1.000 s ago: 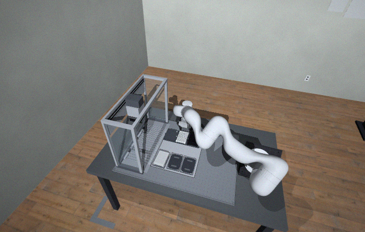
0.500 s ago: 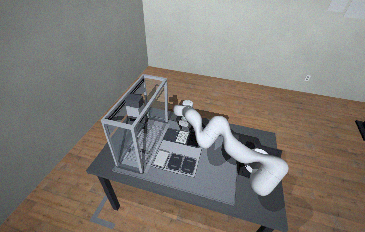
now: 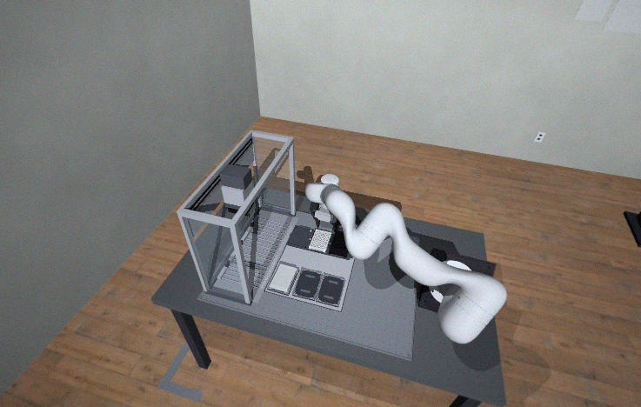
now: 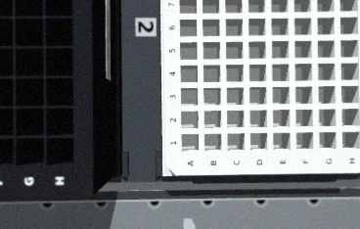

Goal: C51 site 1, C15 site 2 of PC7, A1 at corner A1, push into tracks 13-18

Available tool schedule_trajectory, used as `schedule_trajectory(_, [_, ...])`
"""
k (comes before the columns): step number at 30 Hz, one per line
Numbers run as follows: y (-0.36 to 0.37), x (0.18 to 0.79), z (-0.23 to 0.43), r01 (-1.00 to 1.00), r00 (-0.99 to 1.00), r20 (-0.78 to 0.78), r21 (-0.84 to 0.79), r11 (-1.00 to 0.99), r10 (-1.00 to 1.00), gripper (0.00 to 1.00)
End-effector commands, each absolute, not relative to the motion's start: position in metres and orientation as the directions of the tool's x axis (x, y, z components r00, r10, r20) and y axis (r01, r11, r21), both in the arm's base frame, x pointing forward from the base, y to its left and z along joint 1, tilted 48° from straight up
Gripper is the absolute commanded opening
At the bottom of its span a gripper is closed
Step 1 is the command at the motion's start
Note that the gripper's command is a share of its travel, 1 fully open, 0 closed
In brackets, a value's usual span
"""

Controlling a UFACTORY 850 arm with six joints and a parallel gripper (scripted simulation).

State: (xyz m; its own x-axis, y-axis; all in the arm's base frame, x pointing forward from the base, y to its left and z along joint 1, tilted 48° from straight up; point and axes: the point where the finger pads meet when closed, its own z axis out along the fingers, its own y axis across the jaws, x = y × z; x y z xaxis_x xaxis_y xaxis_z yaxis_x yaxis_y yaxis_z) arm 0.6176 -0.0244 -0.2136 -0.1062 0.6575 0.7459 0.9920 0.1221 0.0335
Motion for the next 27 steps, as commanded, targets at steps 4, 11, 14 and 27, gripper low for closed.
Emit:
schedule_trajectory(4, [-0.028,0.619,-0.216,0.992,-0.107,0.745,0.035,0.121,0.658,1.0])
schedule_trajectory(11, [-0.031,0.62,-0.22,0.992,-0.107,0.745,0.035,0.121,0.658,1.0])
schedule_trajectory(14, [-0.033,0.62,-0.221,0.992,-0.107,0.745,0.035,0.121,0.658,1.0])
schedule_trajectory(27, [-0.038,0.621,-0.227,0.992,-0.107,0.745,0.035,0.121,0.658,1.0])
